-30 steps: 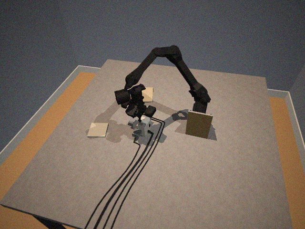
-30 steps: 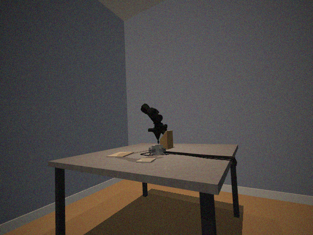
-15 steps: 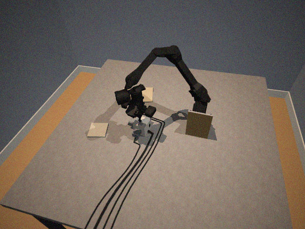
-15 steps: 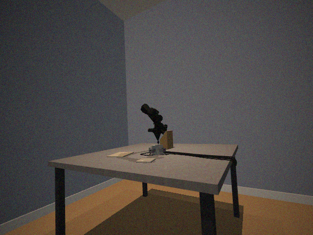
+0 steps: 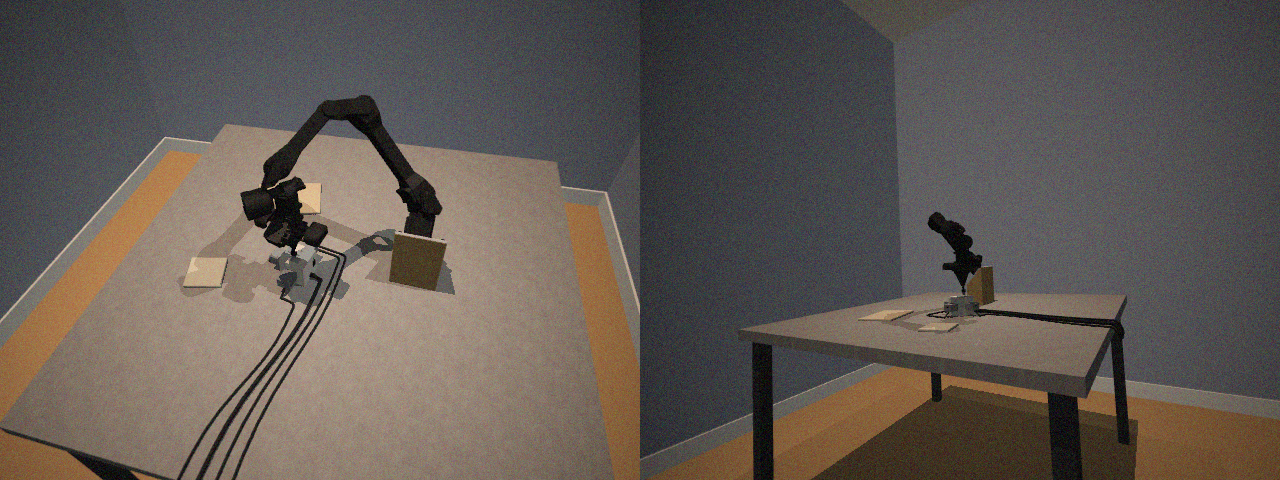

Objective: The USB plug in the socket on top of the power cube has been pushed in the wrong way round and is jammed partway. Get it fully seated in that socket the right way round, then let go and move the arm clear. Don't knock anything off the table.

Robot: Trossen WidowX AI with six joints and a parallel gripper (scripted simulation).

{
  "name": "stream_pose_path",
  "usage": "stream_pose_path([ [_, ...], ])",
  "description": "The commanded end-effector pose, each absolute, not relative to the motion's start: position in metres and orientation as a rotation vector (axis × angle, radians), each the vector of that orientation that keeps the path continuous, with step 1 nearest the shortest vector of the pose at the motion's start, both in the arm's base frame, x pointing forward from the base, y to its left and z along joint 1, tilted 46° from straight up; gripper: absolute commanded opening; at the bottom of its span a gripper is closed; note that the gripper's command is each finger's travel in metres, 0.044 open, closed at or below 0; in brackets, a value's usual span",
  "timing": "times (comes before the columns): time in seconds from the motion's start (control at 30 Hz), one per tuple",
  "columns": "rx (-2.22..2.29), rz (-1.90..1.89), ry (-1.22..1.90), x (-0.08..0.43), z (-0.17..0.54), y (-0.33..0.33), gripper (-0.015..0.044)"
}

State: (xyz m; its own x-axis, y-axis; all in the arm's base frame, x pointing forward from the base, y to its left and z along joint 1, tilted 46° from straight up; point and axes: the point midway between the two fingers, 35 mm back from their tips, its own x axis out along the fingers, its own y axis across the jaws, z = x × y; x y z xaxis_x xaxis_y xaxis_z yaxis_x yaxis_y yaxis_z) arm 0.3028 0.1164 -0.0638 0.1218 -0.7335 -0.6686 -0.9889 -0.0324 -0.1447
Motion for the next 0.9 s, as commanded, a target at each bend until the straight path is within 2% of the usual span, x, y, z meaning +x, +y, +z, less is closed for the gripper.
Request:
stream_pose_path([
  [0.0,-1.829,0.563,1.665,0.3032,-0.0642,0.1154,0.0000],
  [0.87,-1.829,0.563,1.665,0.3036,-0.0663,0.1132,0.0000],
])
